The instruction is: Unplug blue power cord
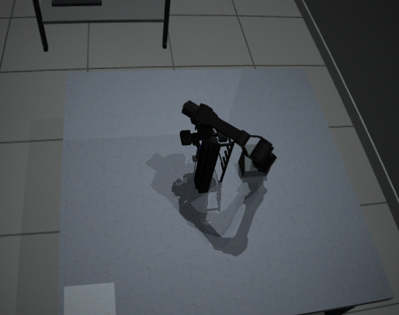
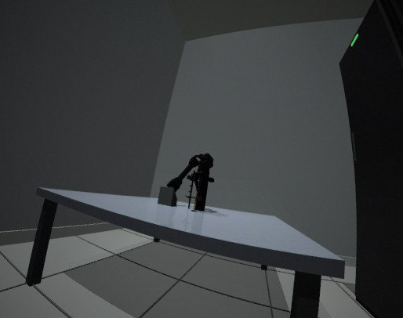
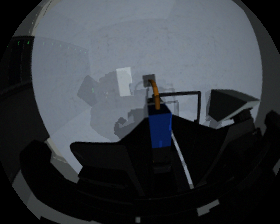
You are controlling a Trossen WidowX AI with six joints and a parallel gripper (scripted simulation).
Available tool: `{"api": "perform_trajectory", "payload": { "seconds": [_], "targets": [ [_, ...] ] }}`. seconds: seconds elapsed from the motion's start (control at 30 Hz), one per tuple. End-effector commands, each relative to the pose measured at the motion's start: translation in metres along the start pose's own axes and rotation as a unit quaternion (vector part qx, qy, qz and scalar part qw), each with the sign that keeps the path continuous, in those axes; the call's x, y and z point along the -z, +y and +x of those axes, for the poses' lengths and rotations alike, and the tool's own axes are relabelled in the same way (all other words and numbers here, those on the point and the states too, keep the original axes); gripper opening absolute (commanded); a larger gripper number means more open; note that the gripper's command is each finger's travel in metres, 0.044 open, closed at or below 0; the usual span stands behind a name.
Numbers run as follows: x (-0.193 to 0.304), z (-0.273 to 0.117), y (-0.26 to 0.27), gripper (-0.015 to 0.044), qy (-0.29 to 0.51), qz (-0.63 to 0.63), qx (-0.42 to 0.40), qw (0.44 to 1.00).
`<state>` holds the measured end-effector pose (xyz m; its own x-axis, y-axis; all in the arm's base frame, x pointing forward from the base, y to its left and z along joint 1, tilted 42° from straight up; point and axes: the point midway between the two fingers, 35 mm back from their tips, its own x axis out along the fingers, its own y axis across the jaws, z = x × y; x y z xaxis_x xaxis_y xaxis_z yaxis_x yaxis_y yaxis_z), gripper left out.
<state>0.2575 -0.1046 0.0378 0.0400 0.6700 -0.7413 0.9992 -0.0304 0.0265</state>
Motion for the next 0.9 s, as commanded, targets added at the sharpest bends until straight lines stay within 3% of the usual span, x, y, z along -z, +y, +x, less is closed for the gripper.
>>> {"api": "perform_trajectory", "payload": {
  "seconds": [0.0,0.87],
  "targets": [
    [-0.011,-0.002,0.001,0.0,-0.006,-0.001,-0.002,1.0],
    [-0.053,-0.008,0.001,0.0,-0.007,0.0,-0.002,1.0]
  ]
}}
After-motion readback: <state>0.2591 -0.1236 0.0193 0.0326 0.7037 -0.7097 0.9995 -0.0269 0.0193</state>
